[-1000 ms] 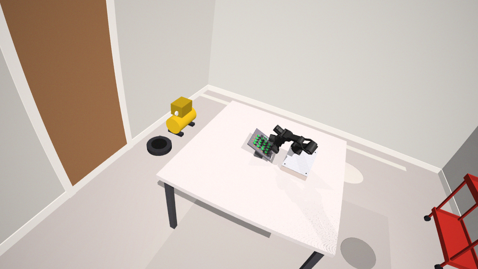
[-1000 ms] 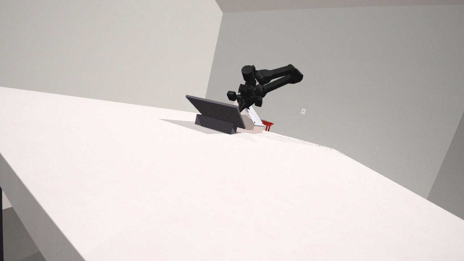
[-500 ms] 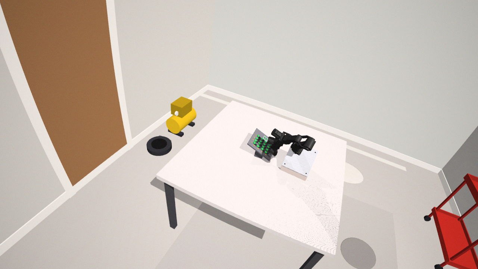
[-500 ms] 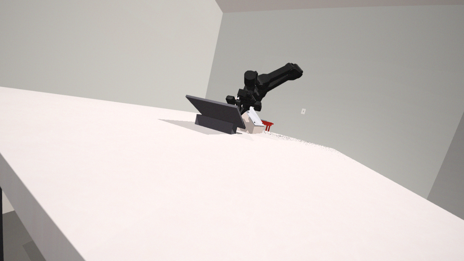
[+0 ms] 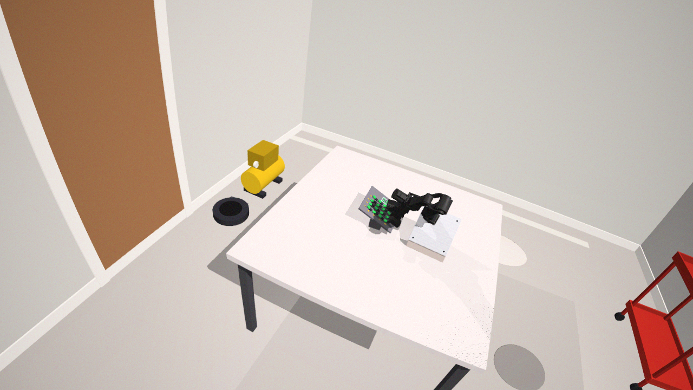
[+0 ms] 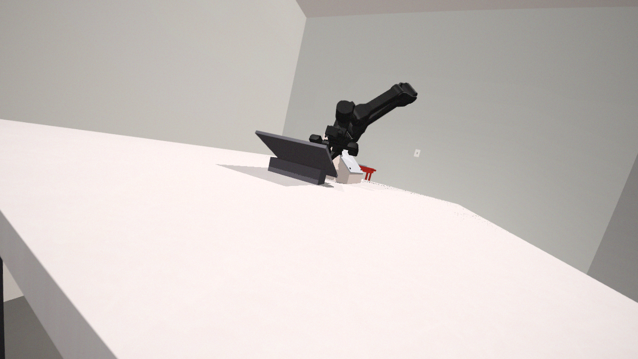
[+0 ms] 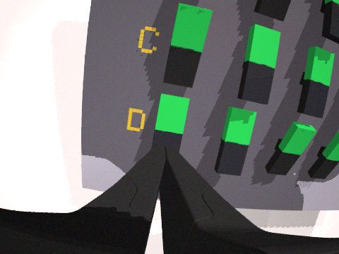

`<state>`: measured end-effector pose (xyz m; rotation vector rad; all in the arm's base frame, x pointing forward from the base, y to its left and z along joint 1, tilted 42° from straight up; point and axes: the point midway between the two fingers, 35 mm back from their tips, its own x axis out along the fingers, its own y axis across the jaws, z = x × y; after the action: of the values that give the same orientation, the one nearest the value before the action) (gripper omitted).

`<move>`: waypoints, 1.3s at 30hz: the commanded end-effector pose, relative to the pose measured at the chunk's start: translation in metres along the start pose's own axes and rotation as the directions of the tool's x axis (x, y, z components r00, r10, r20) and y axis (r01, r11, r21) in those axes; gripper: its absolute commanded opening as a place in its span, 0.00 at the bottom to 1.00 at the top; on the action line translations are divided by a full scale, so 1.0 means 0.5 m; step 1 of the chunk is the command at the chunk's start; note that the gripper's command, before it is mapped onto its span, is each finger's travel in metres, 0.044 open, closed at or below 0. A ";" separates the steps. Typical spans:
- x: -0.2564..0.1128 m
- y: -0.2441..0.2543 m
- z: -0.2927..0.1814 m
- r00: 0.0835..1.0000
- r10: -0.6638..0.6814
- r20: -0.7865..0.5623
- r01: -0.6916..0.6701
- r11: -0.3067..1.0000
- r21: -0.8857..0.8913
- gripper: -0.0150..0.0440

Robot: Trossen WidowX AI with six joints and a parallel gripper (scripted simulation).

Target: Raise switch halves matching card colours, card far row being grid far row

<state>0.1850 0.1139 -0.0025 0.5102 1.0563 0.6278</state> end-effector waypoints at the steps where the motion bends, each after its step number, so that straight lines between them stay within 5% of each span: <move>1: 0.001 -0.002 -0.001 1.000 -0.005 -0.001 0.005 1.000 0.006 0.25; 39: 0.008 -0.002 -0.001 1.000 -0.004 -0.001 0.004 1.000 0.007 0.25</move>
<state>0.1857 0.1163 -0.0051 0.5111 1.0584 0.6277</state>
